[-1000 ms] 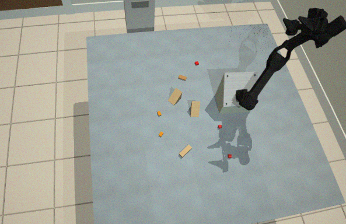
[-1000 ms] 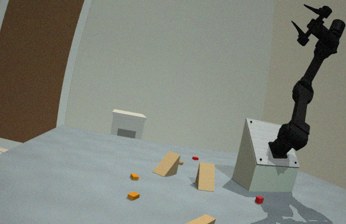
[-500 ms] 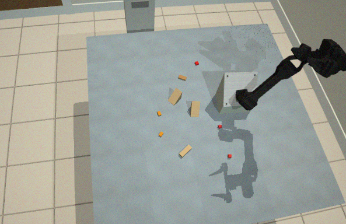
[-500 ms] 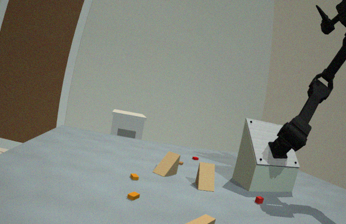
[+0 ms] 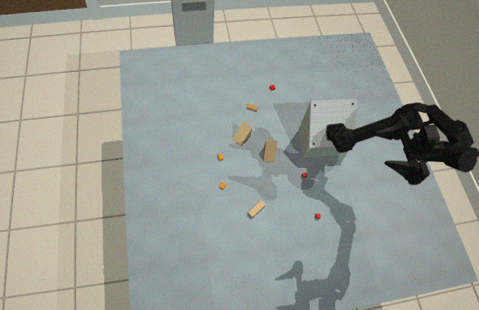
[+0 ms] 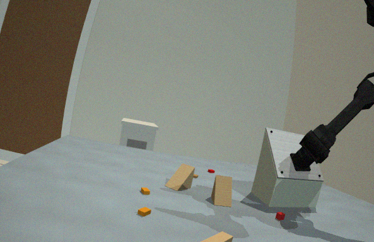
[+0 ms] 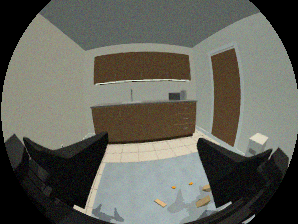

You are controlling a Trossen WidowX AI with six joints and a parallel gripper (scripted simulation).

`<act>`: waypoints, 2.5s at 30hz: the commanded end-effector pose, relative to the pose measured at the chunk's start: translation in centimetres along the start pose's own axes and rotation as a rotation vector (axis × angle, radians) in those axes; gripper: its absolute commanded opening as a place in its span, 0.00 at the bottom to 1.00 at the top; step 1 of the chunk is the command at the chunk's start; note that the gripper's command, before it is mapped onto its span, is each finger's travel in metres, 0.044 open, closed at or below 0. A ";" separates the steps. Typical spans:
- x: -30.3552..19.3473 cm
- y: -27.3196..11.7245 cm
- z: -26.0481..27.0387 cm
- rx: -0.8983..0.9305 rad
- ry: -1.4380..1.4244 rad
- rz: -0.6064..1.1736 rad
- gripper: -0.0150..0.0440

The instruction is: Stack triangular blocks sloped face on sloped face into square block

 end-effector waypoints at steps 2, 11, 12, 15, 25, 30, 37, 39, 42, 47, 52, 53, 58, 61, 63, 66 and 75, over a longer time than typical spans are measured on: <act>-4.2 5.2 2.6 -0.110 -0.071 0.050 1.00; -11.6 17.1 3.1 -0.332 -0.108 0.295 1.00; -12.4 18.5 2.6 -0.364 -0.103 0.325 1.00; -14.5 22.8 0.7 -0.466 -0.075 0.414 1.00; -19.7 34.6 -11.2 -0.834 0.191 0.704 1.00; -21.5 38.1 -19.7 -1.019 0.433 0.825 1.00; -23.8 38.8 -33.4 -1.235 0.886 0.974 1.00; -24.3 38.2 -36.5 -1.272 1.016 0.993 1.00; -25.1 36.7 -41.6 -1.332 1.273 0.992 1.00; -27.1 32.0 -49.9 -1.384 1.807 0.932 1.00; -28.9 27.8 -54.4 -1.357 2.201 0.845 1.00; -28.9 27.8 -54.4 -1.357 2.201 0.845 1.00; -28.9 27.8 -54.4 -1.357 2.201 0.845 1.00; -29.1 27.8 -54.5 -1.359 2.199 0.841 1.00; -29.4 27.9 -54.5 -1.361 2.197 0.837 1.00; -29.8 28.0 -54.5 -1.364 2.195 0.830 1.00; -31.2 28.4 -54.6 -1.369 2.189 0.814 1.00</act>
Point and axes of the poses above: the point midway between the two fingers, 35 mm back from their tips, its own y axis out along the fingers, its own z axis across the jaws, x = y × z, the point moved 10 cm from there along -y, back along the fingers, and after that the axes turned 5 degrees about y, right-handed, at the moved point
